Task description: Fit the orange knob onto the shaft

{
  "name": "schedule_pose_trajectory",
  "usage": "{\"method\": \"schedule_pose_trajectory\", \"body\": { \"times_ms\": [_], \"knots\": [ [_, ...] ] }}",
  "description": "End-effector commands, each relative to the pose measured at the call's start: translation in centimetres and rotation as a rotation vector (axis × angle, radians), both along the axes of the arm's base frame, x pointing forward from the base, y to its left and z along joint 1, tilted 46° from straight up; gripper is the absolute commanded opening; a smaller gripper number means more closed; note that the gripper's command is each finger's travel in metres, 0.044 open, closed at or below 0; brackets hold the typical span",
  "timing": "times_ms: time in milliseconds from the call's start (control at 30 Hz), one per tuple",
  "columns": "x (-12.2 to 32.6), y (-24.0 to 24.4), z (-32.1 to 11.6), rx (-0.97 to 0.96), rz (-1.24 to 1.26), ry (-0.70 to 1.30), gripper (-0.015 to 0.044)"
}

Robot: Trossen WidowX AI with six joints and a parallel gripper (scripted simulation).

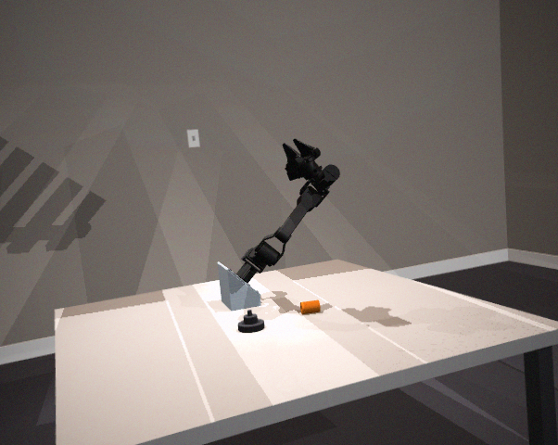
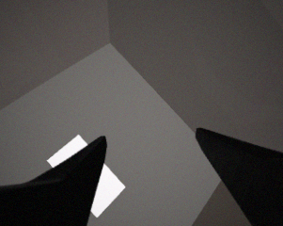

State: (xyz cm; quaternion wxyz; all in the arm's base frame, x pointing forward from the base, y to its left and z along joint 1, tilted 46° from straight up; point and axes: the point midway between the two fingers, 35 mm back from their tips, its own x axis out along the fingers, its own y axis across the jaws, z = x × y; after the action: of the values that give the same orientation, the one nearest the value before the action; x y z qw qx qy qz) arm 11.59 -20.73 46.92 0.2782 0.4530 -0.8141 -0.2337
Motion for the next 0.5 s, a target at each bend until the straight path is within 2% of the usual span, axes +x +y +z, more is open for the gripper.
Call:
{"method": "schedule_pose_trajectory", "body": {
  "times_ms": [0, 67, 200, 300, 367, 467],
  "knots": [
    [-0.2, 0.0, 0.1, -0.009, -0.006, -0.003, 0.0426],
    [-2.2, 0.0, 0.8, -0.081, -0.053, -0.049, 0.0440],
    [-9.8, 1.4, 2.4, -0.329, -0.194, -0.366, 0.0440],
    [-14.5, 3.6, 3.2, -0.538, -0.279, -0.552, 0.0440],
    [-15.3, 4.7, 4.3, -0.644, -0.276, -0.563, 0.0440],
    [-19.6, 8.4, 4.7, -0.915, -0.347, -0.716, 0.0440]
  ]
}}
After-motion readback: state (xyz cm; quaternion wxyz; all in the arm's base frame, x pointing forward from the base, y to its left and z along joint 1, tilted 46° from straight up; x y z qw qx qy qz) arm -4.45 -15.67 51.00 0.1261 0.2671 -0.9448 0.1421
